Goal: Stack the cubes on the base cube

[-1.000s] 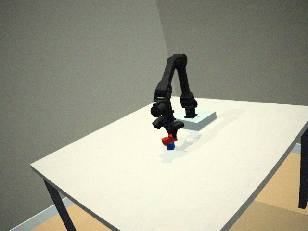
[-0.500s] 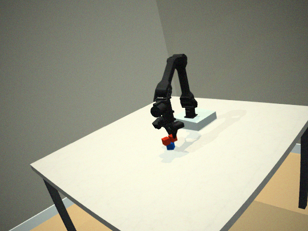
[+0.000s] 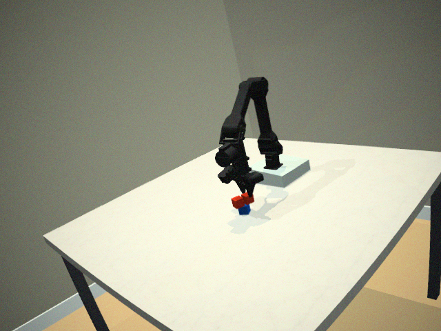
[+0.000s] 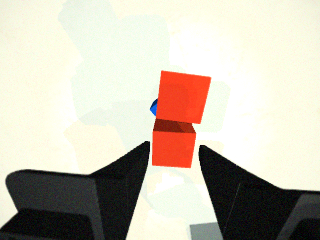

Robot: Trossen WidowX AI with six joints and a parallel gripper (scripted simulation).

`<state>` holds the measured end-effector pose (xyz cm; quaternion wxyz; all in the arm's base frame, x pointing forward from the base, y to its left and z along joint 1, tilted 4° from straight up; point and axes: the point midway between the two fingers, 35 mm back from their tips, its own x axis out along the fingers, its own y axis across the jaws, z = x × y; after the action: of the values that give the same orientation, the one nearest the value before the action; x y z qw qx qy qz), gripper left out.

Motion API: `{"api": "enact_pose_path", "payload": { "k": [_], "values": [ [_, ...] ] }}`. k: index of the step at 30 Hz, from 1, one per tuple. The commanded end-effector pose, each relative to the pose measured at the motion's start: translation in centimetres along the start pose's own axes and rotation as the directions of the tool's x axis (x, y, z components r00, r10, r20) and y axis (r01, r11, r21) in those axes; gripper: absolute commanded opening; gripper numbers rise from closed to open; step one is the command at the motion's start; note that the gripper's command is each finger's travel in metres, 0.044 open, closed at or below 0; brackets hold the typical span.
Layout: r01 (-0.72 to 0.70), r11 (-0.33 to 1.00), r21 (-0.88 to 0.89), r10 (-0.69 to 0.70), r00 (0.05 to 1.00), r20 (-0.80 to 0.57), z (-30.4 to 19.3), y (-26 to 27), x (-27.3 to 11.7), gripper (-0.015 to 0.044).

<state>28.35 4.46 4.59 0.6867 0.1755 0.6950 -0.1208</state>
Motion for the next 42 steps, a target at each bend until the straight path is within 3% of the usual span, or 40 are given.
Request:
{"api": "enact_pose_path", "payload": {
  "k": [1, 42],
  "values": [
    [-0.008, 1.000, -0.003, 0.008, 1.000, 0.013, 0.2, 0.1, -0.8, 0.0205],
    [-0.008, 1.000, -0.003, 0.008, 1.000, 0.013, 0.1, 0.1, -4.5, 0.0205]
  ]
}}
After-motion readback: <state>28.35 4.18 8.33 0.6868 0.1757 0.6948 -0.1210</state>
